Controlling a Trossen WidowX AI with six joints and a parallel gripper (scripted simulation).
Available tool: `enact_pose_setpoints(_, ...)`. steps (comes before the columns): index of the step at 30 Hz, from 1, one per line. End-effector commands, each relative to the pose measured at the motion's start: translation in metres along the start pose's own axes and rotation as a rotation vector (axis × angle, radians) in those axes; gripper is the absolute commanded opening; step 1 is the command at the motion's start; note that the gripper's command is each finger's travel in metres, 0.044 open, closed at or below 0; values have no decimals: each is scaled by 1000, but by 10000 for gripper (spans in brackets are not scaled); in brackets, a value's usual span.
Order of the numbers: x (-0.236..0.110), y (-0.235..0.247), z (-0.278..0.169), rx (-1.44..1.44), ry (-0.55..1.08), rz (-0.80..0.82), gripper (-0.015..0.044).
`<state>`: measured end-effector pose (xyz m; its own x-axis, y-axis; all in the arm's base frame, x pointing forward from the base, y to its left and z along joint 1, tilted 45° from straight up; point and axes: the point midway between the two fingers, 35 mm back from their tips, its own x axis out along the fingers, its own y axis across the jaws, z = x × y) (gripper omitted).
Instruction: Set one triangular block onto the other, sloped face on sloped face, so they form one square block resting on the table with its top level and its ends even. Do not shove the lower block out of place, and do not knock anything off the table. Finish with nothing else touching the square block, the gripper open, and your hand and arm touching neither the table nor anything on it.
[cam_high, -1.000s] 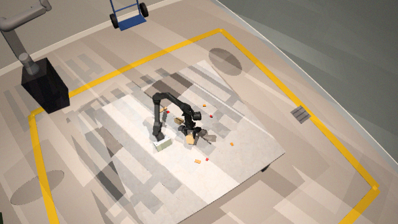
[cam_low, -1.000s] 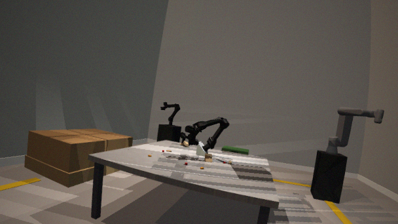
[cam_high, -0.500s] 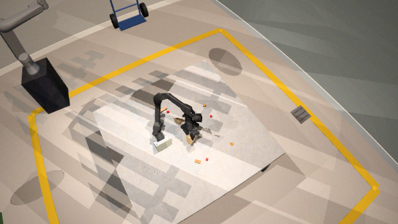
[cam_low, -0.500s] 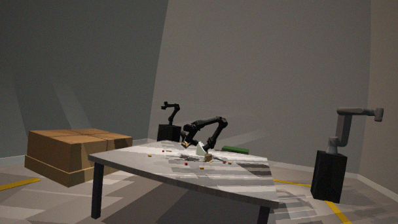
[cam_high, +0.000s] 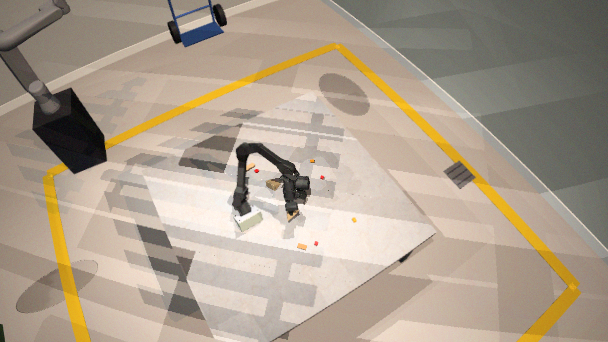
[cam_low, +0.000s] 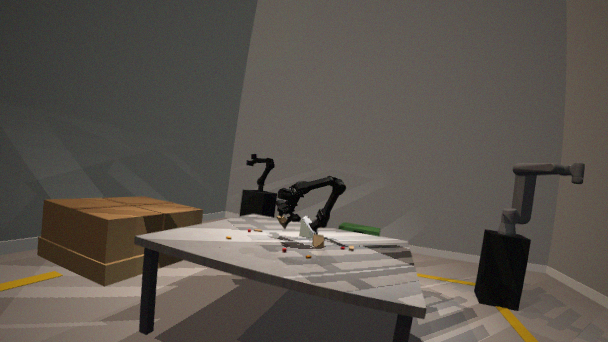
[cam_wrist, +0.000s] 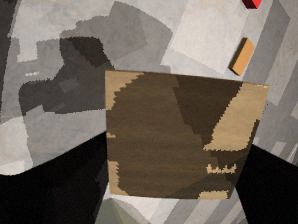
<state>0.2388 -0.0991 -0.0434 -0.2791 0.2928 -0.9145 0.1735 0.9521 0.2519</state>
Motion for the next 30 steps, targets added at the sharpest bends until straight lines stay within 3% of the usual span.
enact_pose_setpoints(1,-2,-1,2,134,-3,28,0)
enact_pose_setpoints(30,-3,-7,2,1109,126,199,0)
